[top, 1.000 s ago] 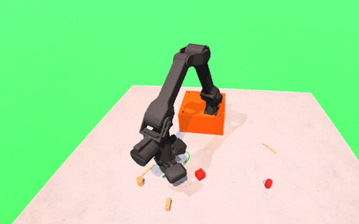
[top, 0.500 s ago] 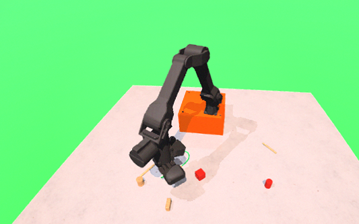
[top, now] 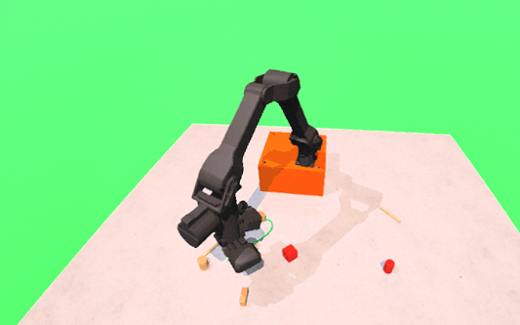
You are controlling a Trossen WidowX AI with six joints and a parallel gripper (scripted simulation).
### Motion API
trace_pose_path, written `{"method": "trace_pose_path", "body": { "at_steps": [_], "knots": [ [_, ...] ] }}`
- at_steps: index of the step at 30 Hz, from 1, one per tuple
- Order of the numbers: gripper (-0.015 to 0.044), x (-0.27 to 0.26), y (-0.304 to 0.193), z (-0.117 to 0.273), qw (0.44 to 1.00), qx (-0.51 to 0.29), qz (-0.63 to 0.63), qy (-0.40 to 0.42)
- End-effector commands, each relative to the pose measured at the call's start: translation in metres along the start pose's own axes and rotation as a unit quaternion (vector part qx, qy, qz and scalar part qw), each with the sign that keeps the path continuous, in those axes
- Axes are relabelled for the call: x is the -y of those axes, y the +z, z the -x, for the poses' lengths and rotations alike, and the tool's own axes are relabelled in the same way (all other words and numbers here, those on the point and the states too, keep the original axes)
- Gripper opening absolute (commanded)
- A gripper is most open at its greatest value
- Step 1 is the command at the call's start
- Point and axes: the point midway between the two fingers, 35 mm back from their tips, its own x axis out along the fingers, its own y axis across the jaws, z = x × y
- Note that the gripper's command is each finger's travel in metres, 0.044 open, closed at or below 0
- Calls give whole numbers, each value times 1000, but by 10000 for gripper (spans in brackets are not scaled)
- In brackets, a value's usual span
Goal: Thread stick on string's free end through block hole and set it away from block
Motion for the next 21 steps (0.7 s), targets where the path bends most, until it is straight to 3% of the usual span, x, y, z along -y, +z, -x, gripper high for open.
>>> {"method": "trace_pose_path", "body": {
  "at_steps": [1, 21],
  "knots": [
    [0, 0, -8, 2, 1000, -4, 1, 0],
    [0, -1, -34, 3, 1000, -7, 1, 0]
  ]
}}
